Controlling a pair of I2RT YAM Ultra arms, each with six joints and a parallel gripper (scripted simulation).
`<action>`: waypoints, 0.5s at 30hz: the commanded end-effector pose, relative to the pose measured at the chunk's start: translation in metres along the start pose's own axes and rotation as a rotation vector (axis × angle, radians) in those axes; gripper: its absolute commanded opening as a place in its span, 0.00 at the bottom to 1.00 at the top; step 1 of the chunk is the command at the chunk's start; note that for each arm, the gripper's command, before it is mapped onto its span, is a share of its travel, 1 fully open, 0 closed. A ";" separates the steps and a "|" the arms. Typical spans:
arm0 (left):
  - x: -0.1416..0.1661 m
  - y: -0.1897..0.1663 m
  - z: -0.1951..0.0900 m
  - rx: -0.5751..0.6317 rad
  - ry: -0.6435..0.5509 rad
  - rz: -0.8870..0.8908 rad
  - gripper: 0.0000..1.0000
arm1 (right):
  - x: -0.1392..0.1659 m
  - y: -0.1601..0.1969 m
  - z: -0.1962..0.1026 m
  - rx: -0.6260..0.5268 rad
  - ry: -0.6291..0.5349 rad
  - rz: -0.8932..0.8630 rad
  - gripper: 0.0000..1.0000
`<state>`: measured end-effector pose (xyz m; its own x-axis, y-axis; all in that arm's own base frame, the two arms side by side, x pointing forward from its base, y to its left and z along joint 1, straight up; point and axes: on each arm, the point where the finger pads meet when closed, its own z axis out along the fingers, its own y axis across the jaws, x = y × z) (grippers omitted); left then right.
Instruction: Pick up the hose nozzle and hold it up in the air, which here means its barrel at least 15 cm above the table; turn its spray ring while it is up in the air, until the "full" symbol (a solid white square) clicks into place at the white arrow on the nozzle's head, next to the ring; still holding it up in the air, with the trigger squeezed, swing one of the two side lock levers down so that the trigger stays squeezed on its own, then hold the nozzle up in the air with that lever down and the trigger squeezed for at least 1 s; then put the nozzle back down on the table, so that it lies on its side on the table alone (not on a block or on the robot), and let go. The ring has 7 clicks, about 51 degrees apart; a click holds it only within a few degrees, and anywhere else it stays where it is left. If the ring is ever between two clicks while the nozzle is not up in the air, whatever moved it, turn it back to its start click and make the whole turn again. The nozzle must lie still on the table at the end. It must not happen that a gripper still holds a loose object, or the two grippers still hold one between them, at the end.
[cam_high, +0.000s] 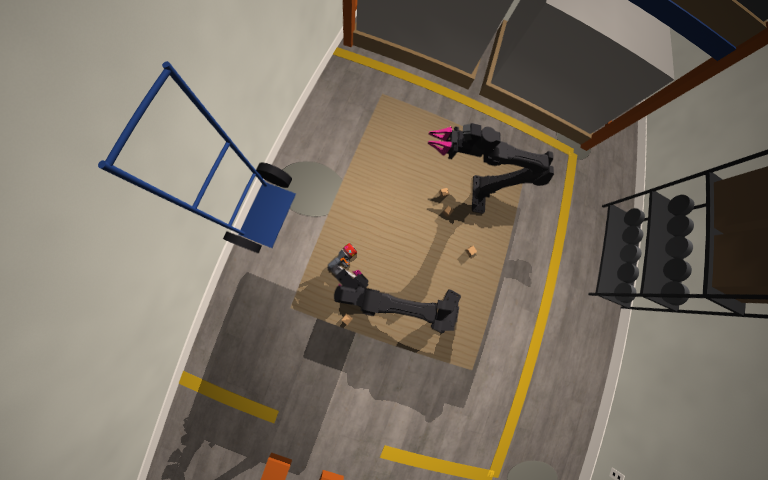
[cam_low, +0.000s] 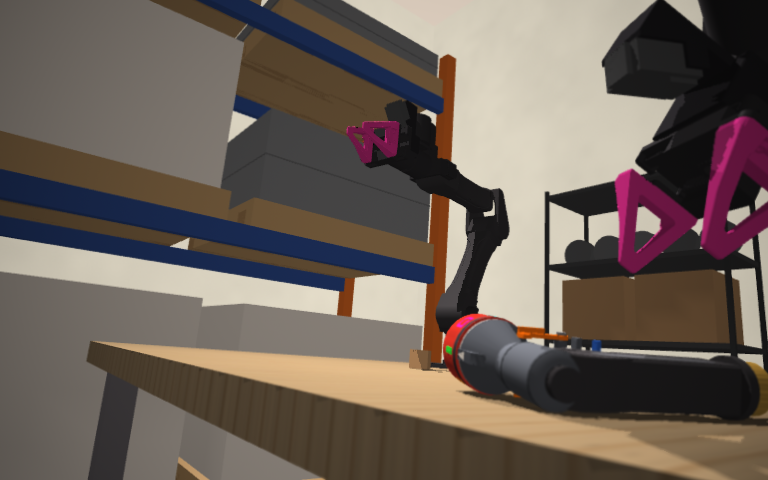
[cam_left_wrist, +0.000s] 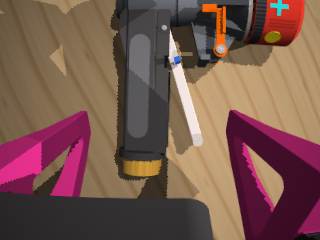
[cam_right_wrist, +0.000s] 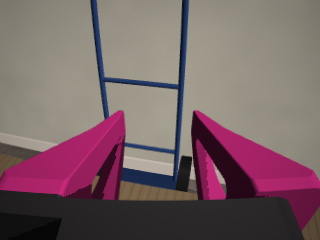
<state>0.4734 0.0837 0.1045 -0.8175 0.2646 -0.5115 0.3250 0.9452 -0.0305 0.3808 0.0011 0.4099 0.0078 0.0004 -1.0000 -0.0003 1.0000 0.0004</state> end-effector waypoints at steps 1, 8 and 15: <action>0.014 0.001 0.008 0.091 0.064 0.014 0.77 | -0.028 0.000 0.000 0.001 -0.062 -0.005 0.37; 0.013 0.005 0.011 0.104 0.066 0.016 0.77 | -0.028 0.000 0.000 0.001 -0.062 -0.005 0.37; 0.019 0.014 0.025 0.089 0.070 -0.022 0.77 | -0.028 0.000 0.000 0.001 -0.062 -0.005 0.37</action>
<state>0.4657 0.0934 0.0692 -0.8610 0.2732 -0.4290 0.3522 0.9288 -0.1153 0.3808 0.0011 0.4099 0.0078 0.0004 -1.0000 -0.0003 1.0000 0.0004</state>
